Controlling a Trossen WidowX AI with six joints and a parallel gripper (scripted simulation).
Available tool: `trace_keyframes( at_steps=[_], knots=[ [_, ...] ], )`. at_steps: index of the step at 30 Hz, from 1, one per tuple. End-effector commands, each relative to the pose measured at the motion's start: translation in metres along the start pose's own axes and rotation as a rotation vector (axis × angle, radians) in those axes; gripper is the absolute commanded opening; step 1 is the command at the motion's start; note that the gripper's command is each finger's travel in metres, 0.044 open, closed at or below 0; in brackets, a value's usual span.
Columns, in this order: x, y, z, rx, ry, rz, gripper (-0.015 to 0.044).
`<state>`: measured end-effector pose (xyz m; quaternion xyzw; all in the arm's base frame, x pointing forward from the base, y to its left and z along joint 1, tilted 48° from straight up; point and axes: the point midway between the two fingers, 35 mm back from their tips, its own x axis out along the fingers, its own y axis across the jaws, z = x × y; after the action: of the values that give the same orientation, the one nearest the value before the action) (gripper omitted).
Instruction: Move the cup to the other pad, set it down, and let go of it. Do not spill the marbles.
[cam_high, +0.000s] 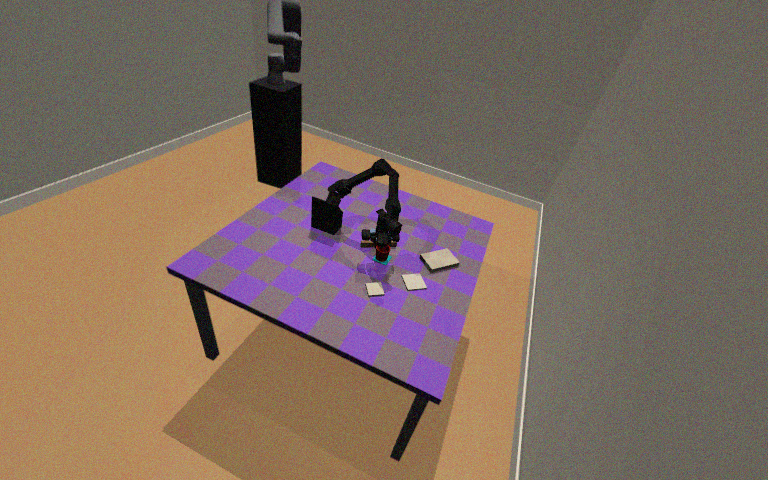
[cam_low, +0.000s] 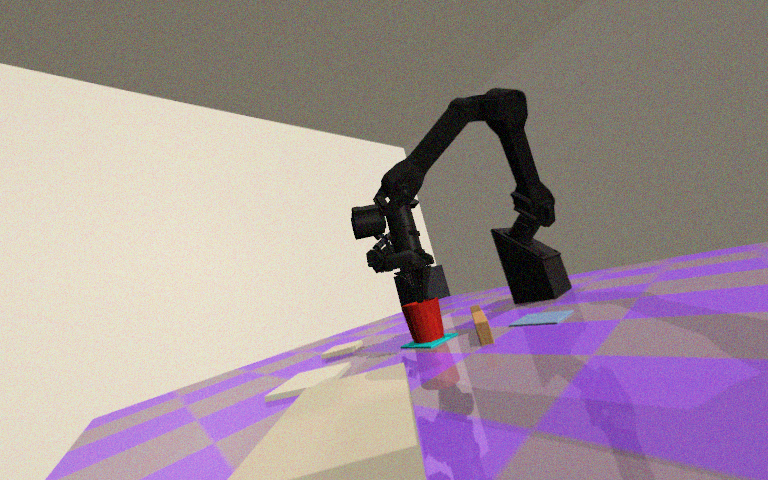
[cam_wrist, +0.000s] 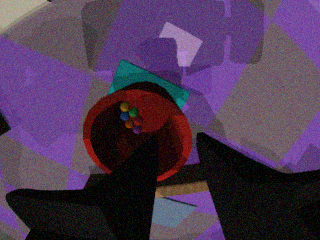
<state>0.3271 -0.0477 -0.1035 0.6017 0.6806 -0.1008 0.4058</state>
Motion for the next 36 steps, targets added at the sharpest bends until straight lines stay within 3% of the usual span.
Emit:
trace_keyframes(
  at_steps=[1,11,23,36],
  knots=[
    [-0.008,0.001,0.0,-0.007,-0.005,0.0,0.0128],
    [-0.023,-0.002,0.0,-0.005,-0.003,0.0,0.0128],
    [-0.027,-0.002,0.001,0.001,-0.001,0.001,0.044],
    [-0.084,-0.004,0.002,-0.005,-0.005,-0.001,0.044]
  ],
)
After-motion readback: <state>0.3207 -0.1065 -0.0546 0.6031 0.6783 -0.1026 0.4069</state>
